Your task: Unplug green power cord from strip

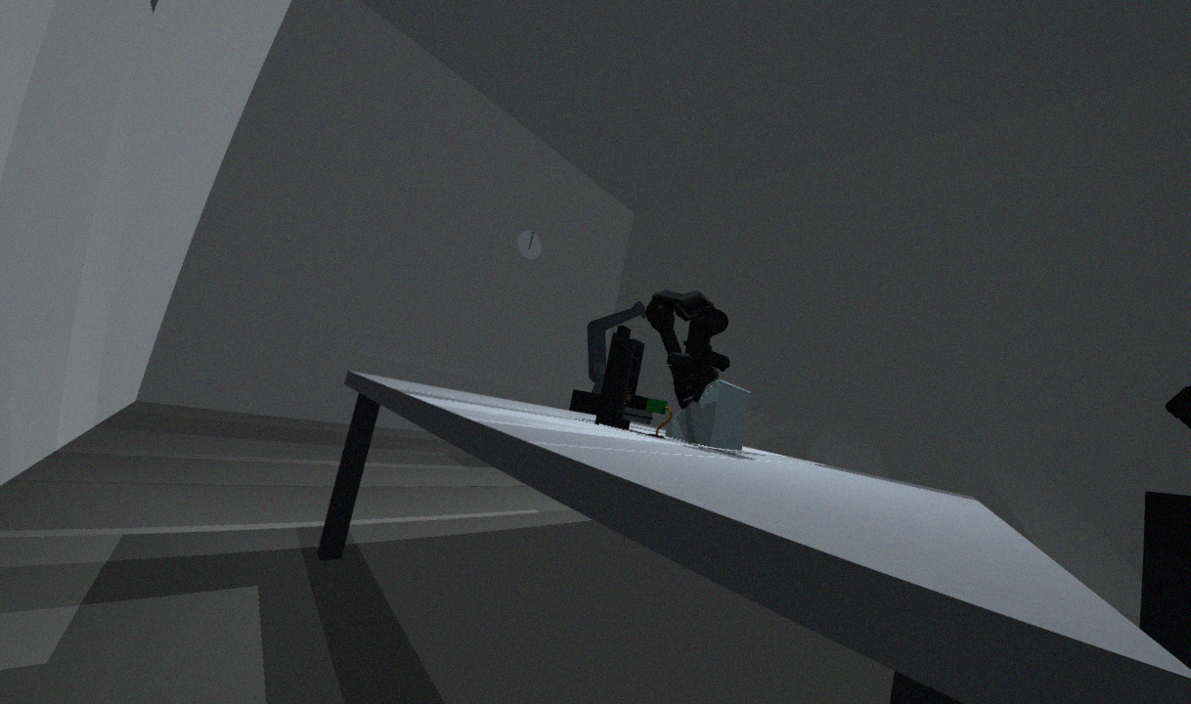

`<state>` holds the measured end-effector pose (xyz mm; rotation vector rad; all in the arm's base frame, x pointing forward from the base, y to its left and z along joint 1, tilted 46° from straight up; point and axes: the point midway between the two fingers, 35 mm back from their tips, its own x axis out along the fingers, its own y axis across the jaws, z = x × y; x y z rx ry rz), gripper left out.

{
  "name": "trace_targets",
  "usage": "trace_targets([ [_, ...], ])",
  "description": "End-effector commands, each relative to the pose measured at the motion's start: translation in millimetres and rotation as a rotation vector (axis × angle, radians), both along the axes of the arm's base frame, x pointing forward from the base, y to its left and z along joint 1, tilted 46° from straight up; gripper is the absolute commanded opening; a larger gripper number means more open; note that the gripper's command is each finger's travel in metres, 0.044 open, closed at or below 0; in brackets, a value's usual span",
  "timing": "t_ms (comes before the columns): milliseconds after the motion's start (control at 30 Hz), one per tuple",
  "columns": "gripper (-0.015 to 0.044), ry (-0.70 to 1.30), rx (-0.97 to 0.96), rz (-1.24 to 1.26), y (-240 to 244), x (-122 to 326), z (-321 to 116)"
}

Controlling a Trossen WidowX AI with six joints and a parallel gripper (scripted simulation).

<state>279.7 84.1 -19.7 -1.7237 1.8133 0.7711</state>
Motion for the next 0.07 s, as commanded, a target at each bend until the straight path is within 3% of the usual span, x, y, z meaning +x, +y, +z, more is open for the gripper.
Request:
trace_targets([
  [0, 0.0440, -0.003, 0.003, -0.004, 1.2, 0.4, 0.2],
  [33, 0.0440, -0.003, 0.003, -0.004, 1.2, 0.4, 0.2],
])
